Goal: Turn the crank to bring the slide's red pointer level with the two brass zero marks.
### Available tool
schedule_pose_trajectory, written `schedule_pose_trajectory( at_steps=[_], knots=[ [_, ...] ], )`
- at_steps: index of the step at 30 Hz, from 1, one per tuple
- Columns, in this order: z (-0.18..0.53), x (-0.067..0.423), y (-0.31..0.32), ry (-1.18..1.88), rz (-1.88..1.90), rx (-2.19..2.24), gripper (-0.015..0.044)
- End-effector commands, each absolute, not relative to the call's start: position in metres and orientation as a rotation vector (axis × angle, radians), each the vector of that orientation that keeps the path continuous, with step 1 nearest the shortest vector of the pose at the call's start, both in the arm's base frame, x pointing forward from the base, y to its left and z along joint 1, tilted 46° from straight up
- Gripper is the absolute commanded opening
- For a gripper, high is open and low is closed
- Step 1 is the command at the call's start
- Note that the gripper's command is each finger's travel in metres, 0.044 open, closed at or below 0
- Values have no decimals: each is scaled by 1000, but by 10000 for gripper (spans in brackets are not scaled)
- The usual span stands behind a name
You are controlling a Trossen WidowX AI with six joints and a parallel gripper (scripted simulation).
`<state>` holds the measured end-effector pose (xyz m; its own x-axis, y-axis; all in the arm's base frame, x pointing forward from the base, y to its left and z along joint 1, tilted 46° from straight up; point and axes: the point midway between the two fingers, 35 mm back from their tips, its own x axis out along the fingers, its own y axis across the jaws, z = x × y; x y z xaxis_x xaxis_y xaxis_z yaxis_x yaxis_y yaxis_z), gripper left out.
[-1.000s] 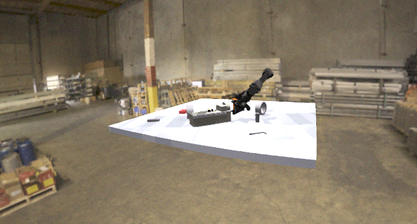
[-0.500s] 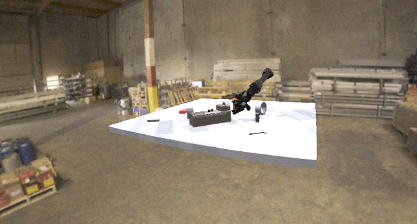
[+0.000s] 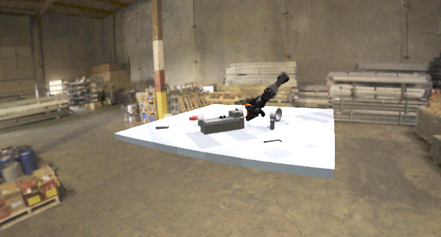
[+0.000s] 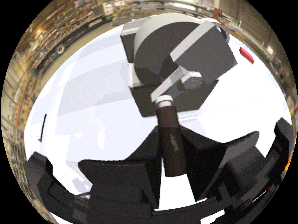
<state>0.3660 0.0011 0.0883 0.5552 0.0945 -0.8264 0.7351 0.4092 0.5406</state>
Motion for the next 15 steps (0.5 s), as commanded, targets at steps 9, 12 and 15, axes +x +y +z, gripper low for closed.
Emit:
schedule_pose_trajectory(
  at_steps=[9, 12, 15],
  knots=[
    [98, 371, 0, 899, -471, 1098, 0],
    [98, 371, 0, 899, -471, 1098, 0],
    [99, 371, -1, 899, -471, 1098, 0]
  ],
)
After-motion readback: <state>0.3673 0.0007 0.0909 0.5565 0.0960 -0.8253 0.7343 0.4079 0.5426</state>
